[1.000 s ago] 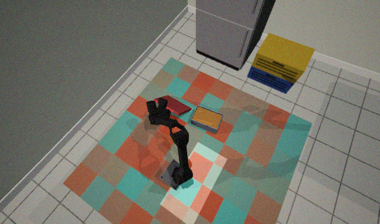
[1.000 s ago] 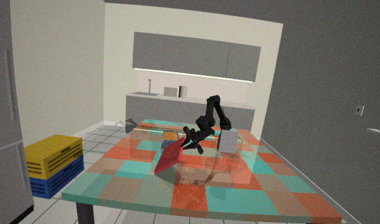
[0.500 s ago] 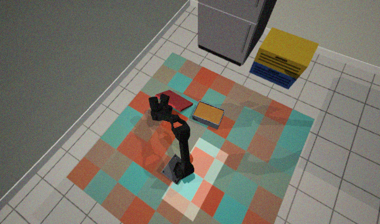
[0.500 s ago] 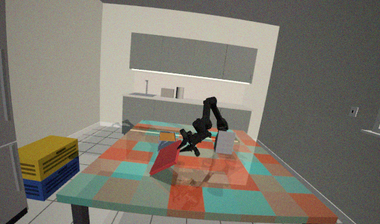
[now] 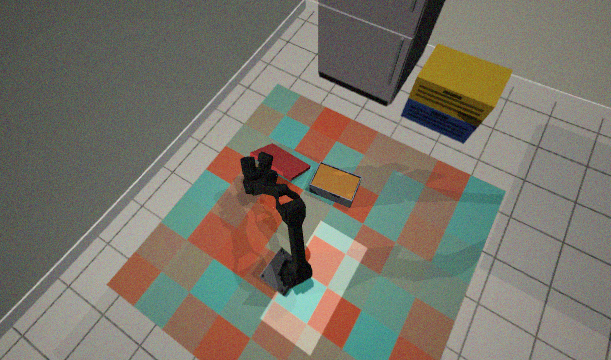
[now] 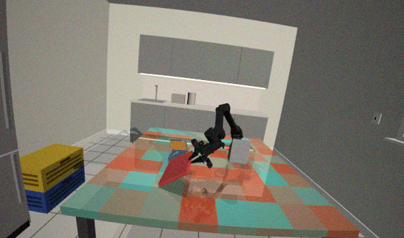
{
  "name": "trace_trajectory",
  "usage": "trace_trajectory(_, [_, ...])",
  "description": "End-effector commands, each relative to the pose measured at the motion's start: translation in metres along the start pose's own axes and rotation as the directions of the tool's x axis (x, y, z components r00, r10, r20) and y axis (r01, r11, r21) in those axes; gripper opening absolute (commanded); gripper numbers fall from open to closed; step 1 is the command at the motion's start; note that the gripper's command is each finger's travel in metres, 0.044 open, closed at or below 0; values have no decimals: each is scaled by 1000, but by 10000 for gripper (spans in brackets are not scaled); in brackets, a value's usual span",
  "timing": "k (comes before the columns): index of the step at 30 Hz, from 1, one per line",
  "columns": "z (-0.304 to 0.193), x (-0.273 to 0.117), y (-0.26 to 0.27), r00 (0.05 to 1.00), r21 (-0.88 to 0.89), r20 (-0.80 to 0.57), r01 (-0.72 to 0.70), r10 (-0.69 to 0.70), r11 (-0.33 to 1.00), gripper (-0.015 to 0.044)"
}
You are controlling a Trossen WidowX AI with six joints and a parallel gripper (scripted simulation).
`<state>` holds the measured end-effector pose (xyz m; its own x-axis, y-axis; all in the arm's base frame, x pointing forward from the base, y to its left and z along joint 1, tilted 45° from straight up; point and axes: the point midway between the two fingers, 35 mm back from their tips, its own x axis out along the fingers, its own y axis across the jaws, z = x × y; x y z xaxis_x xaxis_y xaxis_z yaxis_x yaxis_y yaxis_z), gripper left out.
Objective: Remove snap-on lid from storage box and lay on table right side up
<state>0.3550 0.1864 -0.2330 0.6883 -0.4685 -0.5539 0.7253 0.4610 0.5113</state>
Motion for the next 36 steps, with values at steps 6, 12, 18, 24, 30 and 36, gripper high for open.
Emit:
trace_trajectory(6, [2,8,-14,1000,-22,2,19,-19,1000,0])
trace_trajectory(12, [2,11,-18,1000,-22,3,19,-19,1000,0])
trace_trajectory(18, [2,14,-22,1000,-22,3,19,-19,1000,0])
trace_trajectory(24, [2,18,-26,1000,-22,3,19,-19,1000,0])
trace_trajectory(30, [3,21,-29,1000,-22,3,19,-19,1000,0])
trace_trajectory(36, [3,24,-33,1000,-23,4,19,-19,1000,0])
